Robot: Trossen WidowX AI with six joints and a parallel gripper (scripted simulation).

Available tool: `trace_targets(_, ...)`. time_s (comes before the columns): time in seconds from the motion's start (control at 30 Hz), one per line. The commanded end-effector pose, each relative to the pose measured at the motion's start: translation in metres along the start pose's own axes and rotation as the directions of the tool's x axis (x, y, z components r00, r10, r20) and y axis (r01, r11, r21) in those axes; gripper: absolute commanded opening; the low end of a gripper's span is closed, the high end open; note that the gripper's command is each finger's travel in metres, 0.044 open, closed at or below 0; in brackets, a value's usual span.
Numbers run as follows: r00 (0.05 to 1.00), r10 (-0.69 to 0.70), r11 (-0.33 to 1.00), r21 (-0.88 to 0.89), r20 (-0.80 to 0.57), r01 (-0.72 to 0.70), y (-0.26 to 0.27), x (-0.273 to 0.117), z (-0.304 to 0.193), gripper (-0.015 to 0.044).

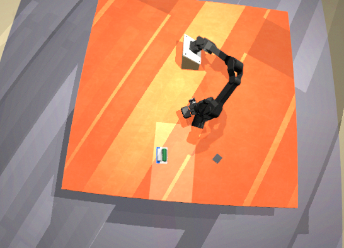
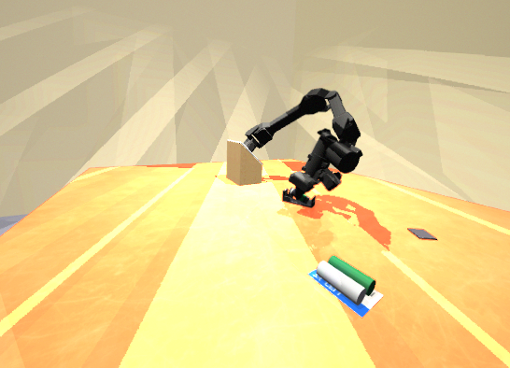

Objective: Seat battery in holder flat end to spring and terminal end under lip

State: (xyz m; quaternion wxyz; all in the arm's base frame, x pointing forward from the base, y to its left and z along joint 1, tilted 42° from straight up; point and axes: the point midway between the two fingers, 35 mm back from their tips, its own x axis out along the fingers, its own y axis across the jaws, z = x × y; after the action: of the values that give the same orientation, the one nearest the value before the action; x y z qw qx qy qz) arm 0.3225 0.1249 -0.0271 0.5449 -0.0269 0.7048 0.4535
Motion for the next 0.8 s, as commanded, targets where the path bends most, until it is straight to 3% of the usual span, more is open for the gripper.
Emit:
trace_targets(0.0,0.999,-0.011,1.000,-0.009,0.047,0.012,-0.0022,-0.0015,0.0072,0.0080)
trace_targets(0.77,0.988,-0.008,1.000,-0.011,0.156,0.010,-0.0023,0.0015,0.0035,0.0080)
